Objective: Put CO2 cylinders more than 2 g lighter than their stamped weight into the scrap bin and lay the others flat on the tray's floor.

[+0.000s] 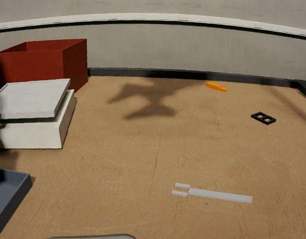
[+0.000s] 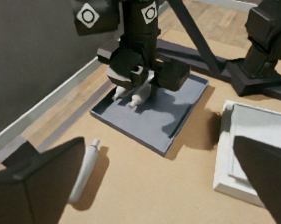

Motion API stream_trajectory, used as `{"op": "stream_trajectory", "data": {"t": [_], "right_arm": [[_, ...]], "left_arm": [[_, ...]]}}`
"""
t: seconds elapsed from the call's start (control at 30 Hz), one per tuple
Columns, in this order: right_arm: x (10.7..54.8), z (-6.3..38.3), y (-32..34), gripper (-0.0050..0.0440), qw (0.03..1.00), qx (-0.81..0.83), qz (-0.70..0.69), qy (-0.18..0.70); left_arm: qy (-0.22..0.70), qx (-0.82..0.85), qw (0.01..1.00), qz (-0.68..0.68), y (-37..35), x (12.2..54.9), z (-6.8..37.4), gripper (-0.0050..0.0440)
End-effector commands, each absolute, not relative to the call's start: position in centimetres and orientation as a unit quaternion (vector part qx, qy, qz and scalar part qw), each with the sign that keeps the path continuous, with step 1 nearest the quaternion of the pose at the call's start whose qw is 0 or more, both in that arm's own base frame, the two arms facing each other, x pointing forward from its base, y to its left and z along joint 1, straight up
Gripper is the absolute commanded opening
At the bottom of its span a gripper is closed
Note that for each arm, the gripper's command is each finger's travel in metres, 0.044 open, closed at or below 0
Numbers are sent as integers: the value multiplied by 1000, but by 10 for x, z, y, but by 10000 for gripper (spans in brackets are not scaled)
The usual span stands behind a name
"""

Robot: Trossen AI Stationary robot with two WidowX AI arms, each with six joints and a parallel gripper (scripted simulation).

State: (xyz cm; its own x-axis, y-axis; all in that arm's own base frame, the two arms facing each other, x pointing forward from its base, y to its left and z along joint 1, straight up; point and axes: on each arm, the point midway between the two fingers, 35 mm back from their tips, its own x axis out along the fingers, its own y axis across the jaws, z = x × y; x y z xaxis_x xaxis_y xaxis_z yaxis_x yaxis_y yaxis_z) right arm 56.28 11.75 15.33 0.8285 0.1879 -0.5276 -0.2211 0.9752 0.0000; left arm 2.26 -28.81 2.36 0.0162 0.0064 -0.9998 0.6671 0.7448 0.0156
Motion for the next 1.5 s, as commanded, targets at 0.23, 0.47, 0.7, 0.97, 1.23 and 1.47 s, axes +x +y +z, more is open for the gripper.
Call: {"op": "stream_trajectory", "data": {"t": [0.23,0.47,0.7,0.97,1.23,1.47], "right_arm": [[562,171,120,440,960,-29,109,257],[538,185,124,440,960,-31,117,254],[471,200,133,440,956,-38,143,255],[416,201,135,440,952,-44,161,256],[396,196,135,440,950,-47,168,259],[396,197,134,440,950,-46,167,258]], "left_arm": [[642,243,675,-270,-300,28,83,440],[610,260,682,-310,-324,58,81,440],[535,285,690,-396,-372,120,83,440],[478,302,693,-446,-402,164,85,440],[470,306,693,-454,-406,170,84,440],[470,306,694,-452,-404,168,86,440]]}}
